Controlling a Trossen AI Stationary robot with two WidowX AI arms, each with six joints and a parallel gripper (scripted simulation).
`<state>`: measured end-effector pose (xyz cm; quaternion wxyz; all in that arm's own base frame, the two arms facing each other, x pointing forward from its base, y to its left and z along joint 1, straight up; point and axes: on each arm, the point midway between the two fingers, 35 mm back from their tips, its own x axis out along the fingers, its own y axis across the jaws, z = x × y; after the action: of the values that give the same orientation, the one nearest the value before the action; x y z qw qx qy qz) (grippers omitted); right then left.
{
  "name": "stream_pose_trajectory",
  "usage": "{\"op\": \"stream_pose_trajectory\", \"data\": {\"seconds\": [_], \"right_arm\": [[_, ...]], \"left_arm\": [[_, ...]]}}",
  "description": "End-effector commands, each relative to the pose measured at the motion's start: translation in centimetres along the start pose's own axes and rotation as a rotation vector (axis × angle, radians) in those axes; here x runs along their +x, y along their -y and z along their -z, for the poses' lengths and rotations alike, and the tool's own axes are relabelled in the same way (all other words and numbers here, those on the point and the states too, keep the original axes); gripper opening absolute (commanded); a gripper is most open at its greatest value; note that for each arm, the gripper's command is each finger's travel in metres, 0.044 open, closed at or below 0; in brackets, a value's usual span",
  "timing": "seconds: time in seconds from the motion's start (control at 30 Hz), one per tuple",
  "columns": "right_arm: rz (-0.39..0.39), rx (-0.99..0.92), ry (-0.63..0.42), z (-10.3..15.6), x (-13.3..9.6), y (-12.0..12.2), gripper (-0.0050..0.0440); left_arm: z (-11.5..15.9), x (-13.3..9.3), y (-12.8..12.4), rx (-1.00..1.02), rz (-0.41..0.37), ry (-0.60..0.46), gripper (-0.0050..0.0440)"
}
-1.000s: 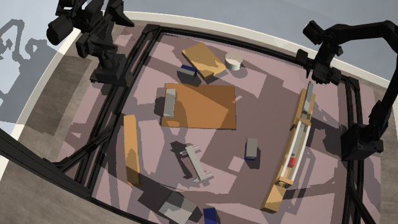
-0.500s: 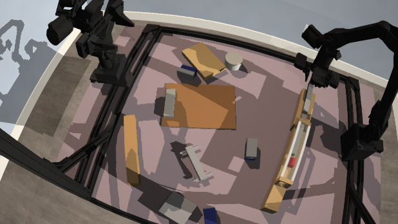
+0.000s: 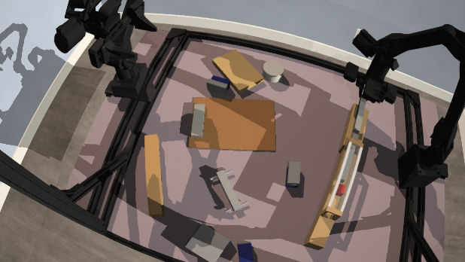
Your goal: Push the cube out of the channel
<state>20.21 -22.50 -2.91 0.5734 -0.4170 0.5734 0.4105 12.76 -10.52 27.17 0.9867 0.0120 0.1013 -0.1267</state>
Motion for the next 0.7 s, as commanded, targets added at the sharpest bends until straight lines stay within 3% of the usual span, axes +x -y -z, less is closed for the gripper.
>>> {"op": "stream_pose_trajectory", "data": {"seconds": [0.0, 0.27, 0.67], "right_arm": [[0.001, 0.0, 0.0, 0.01, -0.02, 0.02, 0.0089], [0.001, 0.0, 0.0, 0.01, -0.02, 0.02, 0.0049], [-0.002, -0.003, 0.002, -0.65, -0.03, -0.14, 0.004]], "left_arm": [[-0.02, 0.0, -0.01, -0.003, -0.001, 0.001, 0.04], [-0.02, 0.0, -0.01, -0.003, -0.001, 0.001, 0.04], [-0.02, 0.0, -0.01, -0.003, -0.001, 0.001, 0.04]]}}
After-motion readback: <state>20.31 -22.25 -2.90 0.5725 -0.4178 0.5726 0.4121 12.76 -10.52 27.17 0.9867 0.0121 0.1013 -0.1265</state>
